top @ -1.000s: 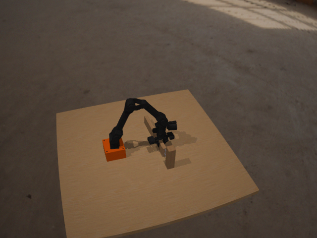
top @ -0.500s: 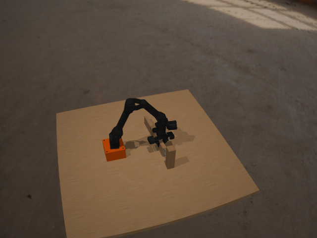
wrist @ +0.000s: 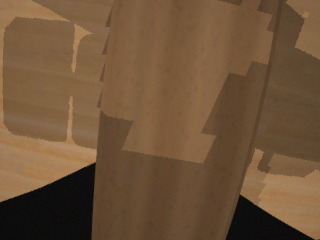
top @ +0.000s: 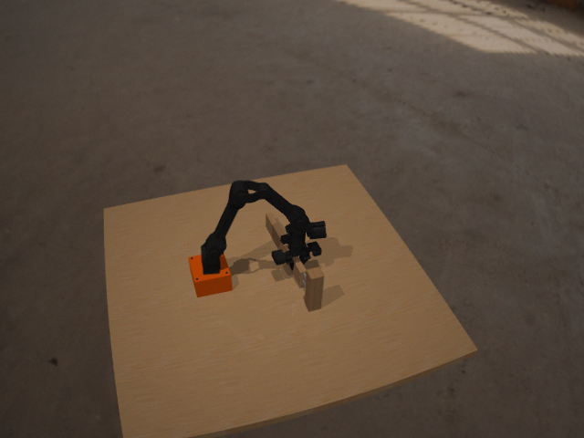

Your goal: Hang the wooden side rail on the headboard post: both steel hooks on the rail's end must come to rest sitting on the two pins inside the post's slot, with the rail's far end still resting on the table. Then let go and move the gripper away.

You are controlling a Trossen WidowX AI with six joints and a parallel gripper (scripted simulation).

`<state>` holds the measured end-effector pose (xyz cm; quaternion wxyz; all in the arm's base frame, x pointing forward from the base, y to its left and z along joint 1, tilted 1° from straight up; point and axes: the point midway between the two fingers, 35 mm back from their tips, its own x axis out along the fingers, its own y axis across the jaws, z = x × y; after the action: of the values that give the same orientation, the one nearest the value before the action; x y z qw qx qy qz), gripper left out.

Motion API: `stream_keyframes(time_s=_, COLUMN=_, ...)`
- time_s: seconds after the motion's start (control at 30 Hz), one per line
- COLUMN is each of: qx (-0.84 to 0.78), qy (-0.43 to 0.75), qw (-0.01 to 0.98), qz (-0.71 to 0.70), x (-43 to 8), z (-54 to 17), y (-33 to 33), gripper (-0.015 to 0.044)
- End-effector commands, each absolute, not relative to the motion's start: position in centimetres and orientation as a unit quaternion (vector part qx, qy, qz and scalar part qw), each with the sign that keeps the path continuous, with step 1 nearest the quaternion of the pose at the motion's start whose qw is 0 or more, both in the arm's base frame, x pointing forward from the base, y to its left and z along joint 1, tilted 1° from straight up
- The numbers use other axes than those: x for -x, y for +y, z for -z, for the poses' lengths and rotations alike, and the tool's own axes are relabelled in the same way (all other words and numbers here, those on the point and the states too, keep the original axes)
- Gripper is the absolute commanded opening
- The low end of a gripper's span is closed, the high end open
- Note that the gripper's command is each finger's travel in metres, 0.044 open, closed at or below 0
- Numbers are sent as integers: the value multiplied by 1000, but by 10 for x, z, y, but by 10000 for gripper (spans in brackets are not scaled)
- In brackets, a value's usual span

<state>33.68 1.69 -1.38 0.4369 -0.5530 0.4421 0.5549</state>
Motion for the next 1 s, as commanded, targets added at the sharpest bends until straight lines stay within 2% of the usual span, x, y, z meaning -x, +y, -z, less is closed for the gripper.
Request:
stream_keyframes(time_s=0.0, qx=558, qy=435, qw=442, qz=-551, x=-342, z=7, y=18, gripper=0)
stream_keyframes(time_s=0.97, qx=558, qy=435, qw=442, qz=-551, x=-342, z=2, y=18, gripper=0)
